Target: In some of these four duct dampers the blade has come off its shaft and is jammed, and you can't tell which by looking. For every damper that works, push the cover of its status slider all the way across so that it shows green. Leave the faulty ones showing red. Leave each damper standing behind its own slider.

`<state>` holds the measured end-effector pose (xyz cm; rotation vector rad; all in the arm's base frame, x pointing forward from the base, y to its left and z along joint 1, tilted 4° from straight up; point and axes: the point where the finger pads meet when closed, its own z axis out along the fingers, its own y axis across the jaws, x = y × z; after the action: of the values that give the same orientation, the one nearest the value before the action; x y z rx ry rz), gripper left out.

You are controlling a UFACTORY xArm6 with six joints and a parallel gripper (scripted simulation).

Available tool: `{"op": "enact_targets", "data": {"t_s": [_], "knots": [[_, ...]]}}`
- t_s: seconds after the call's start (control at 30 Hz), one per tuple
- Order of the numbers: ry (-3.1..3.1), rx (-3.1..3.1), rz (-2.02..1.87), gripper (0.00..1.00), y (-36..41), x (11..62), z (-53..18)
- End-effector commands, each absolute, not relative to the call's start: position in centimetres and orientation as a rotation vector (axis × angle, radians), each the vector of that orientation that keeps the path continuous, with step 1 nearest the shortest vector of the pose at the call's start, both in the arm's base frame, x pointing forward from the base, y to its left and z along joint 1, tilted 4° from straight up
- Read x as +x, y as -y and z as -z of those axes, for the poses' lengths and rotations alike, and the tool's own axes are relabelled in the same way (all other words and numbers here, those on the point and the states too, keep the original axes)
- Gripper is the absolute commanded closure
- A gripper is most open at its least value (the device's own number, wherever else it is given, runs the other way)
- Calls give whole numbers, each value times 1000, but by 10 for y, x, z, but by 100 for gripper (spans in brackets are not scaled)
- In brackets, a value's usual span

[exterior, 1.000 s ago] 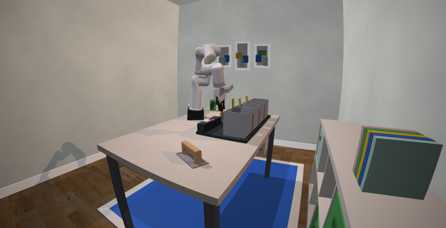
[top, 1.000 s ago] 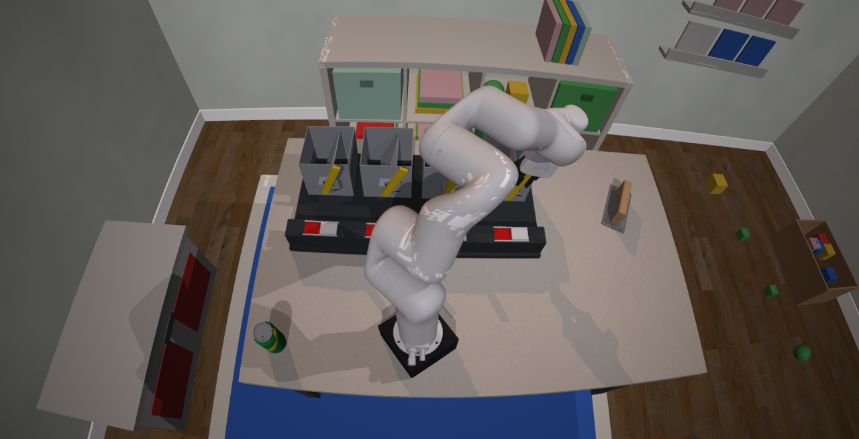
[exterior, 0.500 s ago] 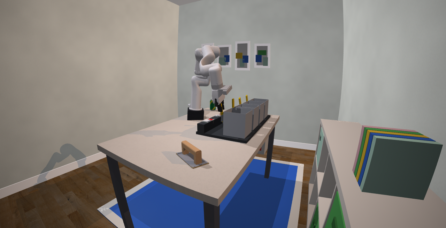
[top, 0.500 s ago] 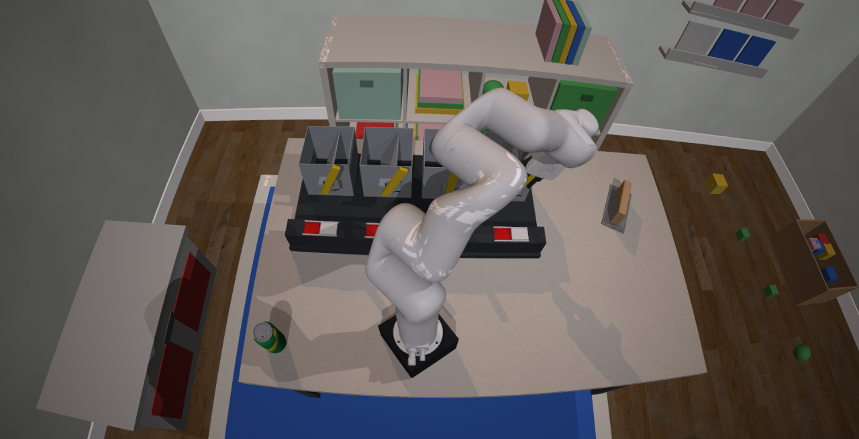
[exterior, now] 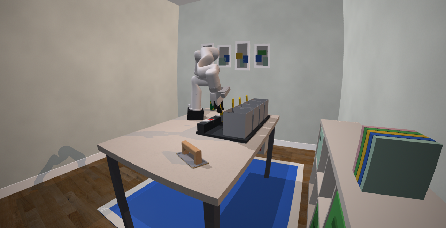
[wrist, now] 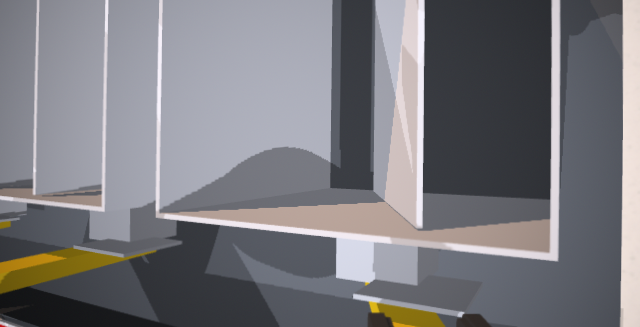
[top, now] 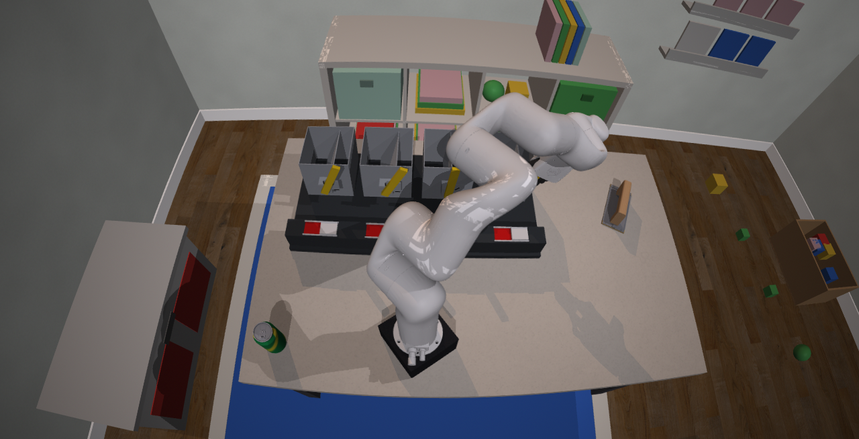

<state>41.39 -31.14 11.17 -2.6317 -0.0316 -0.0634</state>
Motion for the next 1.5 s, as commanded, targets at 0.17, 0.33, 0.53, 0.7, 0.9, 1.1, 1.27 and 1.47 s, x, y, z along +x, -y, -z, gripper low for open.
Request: {"op": "enact_targets", "data": {"t_s": [0.17,0.33,0.53,0.7,0.9,1.1,1.27,1.47], "knots": [[35,-2554,62,81,319,415,-109],[36,-2522,61,81,322,415,-108],[36,-2499,60,81,324,415,-106],[37,-2477,59,81,325,416,-105],[37,-2458,59,81,327,416,-104],[37,-2449,59,81,328,416,-103],[37,-2443,58,81,328,416,-103],[37,-2440,58,81,328,416,-103]]}}
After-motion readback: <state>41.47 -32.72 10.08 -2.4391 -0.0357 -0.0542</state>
